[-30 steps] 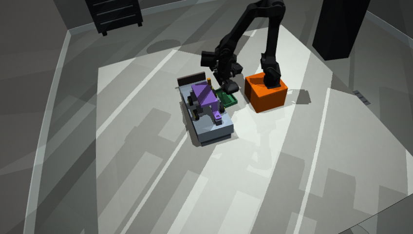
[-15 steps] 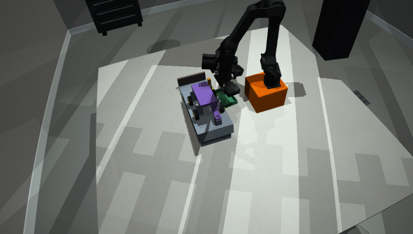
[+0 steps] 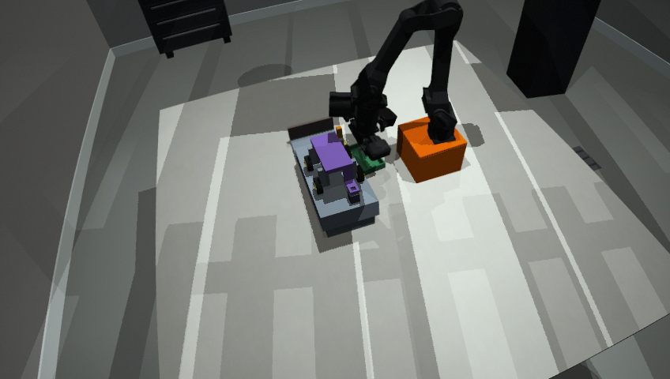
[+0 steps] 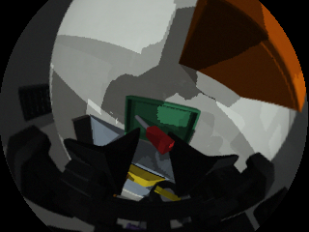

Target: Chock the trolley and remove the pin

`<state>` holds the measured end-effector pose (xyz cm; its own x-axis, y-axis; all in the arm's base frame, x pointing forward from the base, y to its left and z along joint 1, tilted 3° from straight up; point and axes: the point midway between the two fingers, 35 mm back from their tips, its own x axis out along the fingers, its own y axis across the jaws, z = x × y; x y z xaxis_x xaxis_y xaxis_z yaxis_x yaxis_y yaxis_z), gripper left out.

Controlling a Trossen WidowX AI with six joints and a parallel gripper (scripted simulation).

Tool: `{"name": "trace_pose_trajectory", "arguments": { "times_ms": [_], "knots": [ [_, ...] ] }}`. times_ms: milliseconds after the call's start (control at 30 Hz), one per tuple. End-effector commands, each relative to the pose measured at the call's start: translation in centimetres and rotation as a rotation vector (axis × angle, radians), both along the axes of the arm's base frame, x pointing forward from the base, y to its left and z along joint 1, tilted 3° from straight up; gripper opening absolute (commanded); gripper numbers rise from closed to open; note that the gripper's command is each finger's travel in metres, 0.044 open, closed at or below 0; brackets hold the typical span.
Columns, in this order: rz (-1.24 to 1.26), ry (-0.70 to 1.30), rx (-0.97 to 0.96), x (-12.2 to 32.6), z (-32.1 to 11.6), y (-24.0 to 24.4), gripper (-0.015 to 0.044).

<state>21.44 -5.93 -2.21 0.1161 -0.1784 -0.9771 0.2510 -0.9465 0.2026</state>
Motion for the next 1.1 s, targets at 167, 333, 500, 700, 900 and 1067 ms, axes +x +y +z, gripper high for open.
{"name": "trace_pose_trajectory", "arguments": {
  "times_ms": [167,333,500,700,900,1067],
  "knots": [
    [-0.002,0.002,-0.003,-0.2,-0.4,0.4,0.0190],
    [-0.002,0.002,-0.003,-0.2,-0.7,0.7,0.0190],
    [-0.002,0.002,-0.003,-0.3,-0.9,0.9,0.0190],
    [-0.002,0.002,-0.003,-0.4,-1.2,1.2,0.0190],
    [-0.002,0.002,-0.003,-0.6,-1.4,1.3,0.0190],
    [0.001,0.000,0.001,-0.5,-1.3,1.3,0.0242]
  ]
}}
